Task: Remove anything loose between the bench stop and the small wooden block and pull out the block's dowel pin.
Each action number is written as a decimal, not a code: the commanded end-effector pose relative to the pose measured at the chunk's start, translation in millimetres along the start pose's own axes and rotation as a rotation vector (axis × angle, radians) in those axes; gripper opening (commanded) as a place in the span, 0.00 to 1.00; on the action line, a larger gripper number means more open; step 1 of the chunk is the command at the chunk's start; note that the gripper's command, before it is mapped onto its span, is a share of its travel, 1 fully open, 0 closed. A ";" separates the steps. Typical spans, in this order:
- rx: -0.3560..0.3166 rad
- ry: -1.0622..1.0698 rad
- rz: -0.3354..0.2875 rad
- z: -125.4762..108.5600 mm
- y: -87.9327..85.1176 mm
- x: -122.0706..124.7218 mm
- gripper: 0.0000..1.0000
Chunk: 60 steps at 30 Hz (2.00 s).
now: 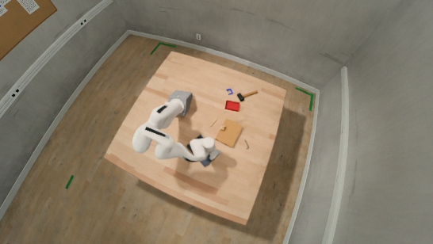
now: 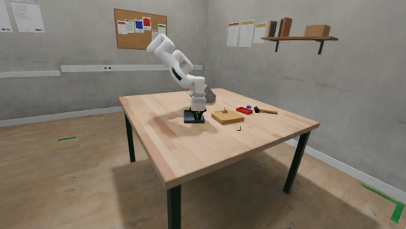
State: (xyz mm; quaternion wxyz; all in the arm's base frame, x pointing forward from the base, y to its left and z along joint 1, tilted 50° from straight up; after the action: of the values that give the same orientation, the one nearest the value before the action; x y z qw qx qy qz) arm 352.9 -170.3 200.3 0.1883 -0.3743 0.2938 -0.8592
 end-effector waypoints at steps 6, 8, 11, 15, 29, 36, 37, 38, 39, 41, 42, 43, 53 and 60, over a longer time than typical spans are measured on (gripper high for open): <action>0.002 0.001 0.001 0.9 -0.8 -0.2 0.00; 0.002 0.001 0.001 0.9 -0.8 -0.2 0.00; 0.002 0.001 0.001 0.9 -0.8 -0.2 0.00; 0.002 0.001 0.001 0.9 -0.8 -0.2 0.00; 0.002 0.001 0.001 0.9 -5.9 -0.2 0.00; 0.002 0.001 0.001 0.9 -13.4 -0.2 0.00; 0.002 0.001 0.002 0.9 -15.4 -0.2 0.00; 0.002 0.001 0.001 0.9 -17.5 -0.2 0.00; 0.002 0.001 0.002 0.9 -19.7 -0.2 0.00; 0.002 0.001 0.002 0.9 -24.5 -0.2 0.00; 0.002 0.001 0.002 0.9 -27.2 -0.2 0.00; 0.002 0.001 0.002 0.9 -29.9 -0.2 0.00; 0.002 0.001 0.002 0.9 -53.0 -0.2 0.00; 0.002 0.001 0.002 0.9 -71.4 -0.2 0.00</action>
State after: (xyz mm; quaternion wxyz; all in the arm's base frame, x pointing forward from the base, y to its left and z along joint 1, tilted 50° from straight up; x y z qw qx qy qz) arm 347.0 -125.4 238.4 0.1888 -0.3742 0.2939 -0.8591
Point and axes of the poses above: the point where the finger pads meet when closed, its own y axis out along the fingers, its own x axis across the jaws, z = x × y, the point moved 6 cm from there along -y, back along the fingers, and after that the axes turned 8 degrees about y, right-handed, at the moved point
